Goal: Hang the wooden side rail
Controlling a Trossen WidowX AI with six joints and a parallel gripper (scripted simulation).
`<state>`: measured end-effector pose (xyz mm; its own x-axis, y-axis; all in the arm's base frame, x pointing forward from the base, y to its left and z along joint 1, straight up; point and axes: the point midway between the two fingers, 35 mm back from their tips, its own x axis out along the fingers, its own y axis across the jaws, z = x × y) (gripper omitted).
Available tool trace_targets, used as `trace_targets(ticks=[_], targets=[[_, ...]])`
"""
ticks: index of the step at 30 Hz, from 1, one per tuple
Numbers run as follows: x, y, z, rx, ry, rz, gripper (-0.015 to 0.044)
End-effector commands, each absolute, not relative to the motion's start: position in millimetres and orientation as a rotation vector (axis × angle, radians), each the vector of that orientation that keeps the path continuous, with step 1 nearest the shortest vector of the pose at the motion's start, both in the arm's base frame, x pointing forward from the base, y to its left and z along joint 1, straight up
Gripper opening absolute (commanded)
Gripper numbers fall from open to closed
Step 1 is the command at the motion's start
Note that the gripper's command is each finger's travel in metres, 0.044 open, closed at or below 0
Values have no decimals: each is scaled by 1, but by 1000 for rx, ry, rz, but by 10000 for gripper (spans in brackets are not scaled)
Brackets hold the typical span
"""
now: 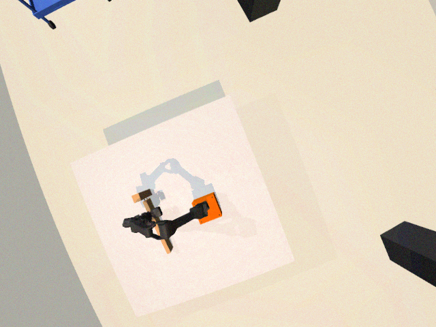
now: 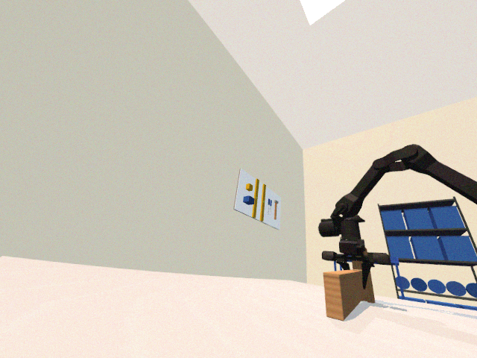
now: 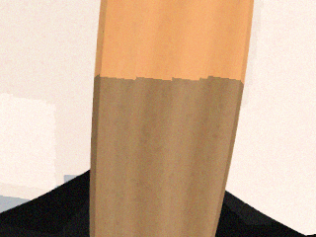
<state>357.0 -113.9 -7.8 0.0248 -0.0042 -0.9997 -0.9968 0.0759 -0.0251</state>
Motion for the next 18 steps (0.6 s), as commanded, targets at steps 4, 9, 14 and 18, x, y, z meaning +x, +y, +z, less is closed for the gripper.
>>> trace_targets(ticks=[4,9,14,18], targets=[[359,-117,-6,-1171,1228,1129,0],[358,-117,-7,-1171,1228,1129,0],[357,-118,-8,-1171,1228,1129,0],[357,-118,-8,-1171,1228,1129,0]])
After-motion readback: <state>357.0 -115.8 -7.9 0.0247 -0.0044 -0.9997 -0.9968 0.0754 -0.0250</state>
